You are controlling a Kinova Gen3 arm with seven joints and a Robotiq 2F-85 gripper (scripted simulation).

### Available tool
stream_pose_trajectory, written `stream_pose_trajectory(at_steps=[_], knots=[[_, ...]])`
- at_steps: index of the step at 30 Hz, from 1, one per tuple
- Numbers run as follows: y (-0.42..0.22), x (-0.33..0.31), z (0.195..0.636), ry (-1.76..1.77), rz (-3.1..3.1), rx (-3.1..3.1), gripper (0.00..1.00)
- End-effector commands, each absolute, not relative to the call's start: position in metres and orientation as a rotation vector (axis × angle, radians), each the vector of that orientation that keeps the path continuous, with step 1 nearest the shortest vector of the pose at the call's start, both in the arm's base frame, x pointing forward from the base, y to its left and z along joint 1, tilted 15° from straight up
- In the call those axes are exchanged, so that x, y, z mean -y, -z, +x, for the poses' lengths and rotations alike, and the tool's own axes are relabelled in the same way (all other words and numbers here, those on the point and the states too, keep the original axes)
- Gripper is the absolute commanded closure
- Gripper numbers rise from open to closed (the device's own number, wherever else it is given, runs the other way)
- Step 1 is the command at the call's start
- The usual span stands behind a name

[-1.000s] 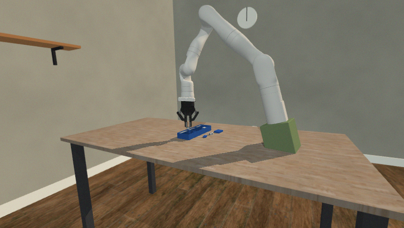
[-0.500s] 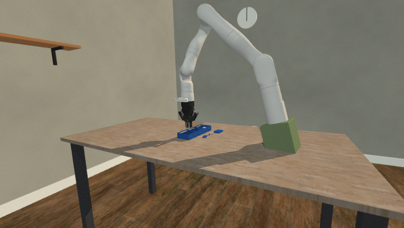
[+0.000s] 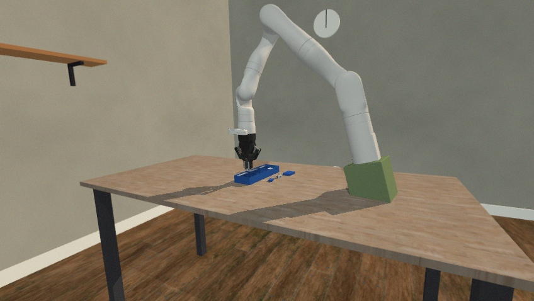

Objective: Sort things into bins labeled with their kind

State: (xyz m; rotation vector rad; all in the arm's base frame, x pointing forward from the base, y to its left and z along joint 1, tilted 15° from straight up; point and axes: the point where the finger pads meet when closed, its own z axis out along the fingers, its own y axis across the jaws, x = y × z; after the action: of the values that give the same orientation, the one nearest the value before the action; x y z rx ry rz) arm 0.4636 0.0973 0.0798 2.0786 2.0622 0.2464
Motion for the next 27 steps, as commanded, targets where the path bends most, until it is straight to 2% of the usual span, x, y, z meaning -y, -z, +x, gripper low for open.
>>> stream_pose_trajectory(at_steps=[1, 27], knots=[[-0.083, -0.096, 0.468, -0.262, 2.063, -2.067, 0.89], [-0.045, -0.096, 0.476, -0.258, 2.074, -2.059, 0.89]])
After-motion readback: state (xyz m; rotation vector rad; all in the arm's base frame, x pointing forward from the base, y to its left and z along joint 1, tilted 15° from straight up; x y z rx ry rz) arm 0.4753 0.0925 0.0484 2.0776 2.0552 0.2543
